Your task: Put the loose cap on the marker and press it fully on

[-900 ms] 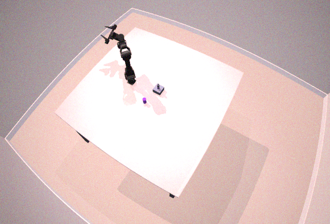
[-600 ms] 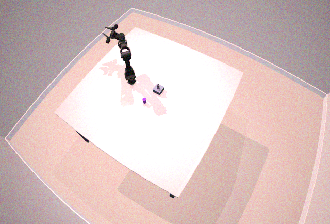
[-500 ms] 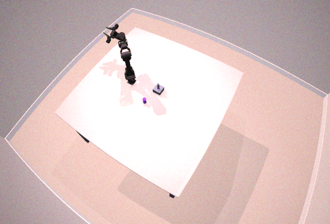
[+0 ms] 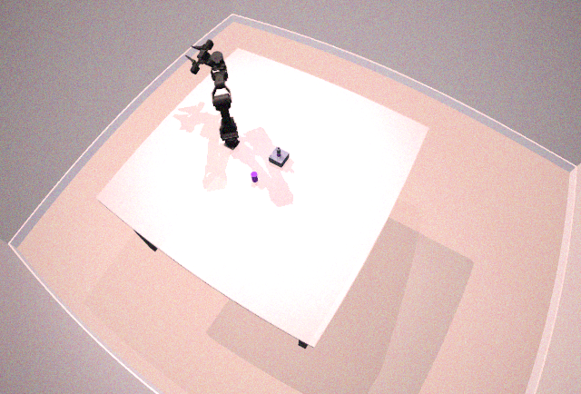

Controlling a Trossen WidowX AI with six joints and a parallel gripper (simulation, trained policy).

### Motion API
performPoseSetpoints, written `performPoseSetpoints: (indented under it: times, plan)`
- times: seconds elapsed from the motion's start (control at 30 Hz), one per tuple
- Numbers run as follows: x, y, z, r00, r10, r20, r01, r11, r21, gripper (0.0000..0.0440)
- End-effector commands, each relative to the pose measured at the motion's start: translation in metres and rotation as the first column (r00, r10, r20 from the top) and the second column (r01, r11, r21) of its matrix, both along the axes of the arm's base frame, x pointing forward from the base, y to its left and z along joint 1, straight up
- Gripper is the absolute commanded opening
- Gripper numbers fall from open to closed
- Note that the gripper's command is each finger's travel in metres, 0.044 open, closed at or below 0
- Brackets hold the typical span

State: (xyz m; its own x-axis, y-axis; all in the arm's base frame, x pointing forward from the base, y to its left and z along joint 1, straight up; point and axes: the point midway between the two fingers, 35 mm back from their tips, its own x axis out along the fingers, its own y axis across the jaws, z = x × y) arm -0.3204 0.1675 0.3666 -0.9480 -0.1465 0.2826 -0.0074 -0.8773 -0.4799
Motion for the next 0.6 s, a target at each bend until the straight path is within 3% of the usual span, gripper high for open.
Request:
performPoseSetpoints:
  times: [0.0, 0.57]
  plan:
    - [0.006, 0.003, 0.006, 1.0, -0.013, 0.022, 0.013, 1.0, 0.001, 0.0272]
    - [0.026, 0.023, 0.007, 0.987, -0.075, 0.139, 0.084, 0.994, -0.062, 0.0314]
